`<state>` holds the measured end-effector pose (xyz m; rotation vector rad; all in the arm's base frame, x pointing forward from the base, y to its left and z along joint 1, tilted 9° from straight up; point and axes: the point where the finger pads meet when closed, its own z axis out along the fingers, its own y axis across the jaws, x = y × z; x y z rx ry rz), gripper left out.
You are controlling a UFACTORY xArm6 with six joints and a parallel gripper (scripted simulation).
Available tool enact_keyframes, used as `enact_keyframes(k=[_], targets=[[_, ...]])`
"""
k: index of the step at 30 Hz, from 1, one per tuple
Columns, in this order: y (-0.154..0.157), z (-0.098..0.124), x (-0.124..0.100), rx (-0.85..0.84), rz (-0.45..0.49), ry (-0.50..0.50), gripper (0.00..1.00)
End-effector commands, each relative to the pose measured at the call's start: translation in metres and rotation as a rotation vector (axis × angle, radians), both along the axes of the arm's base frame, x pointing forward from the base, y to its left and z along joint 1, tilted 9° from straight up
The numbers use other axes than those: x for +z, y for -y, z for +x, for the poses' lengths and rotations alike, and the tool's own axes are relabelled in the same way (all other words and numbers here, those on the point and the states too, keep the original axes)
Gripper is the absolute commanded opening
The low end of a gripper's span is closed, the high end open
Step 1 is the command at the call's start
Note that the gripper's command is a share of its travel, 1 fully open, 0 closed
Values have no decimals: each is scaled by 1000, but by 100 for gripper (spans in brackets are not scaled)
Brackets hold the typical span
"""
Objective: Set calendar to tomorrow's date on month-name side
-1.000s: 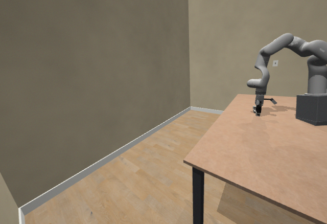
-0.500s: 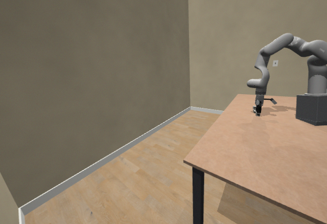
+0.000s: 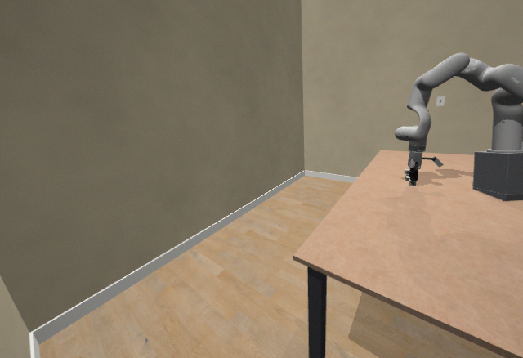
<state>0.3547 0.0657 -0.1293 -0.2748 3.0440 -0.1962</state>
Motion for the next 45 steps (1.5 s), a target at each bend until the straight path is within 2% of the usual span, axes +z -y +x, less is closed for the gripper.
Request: enact_keyframes(k=[1,13,28,45], targets=[[0,1,1,0,1,2,47],[0,1,-4,0,1,2,47],[3,3,-24,0,1,2,47],[3,3,-25,0,1,2,47]])
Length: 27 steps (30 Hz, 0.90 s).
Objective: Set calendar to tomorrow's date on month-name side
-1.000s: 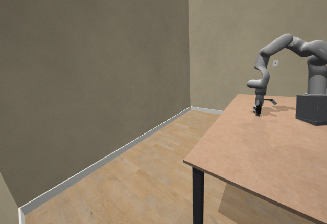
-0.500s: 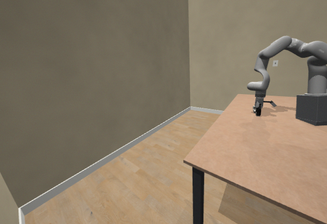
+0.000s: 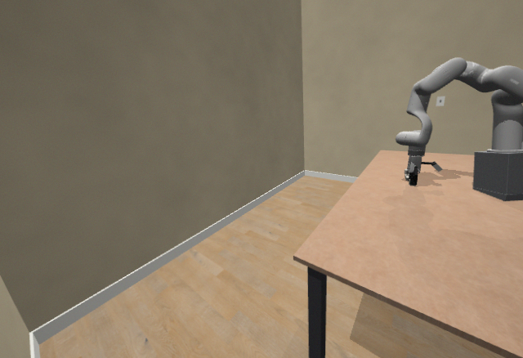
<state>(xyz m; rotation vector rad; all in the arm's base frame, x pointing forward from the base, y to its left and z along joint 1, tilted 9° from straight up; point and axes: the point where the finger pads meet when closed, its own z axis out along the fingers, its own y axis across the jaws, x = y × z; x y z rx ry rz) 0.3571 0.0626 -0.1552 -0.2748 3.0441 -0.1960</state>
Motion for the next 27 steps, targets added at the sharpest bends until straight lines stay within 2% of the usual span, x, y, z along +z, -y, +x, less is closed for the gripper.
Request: enact_keyframes(k=[1,25,26,27], targets=[[0,1,1,0,1,2,47],[0,1,1,0,1,2,47],[0,1,1,0,1,2,27],[0,1,1,0,1,2,27]])
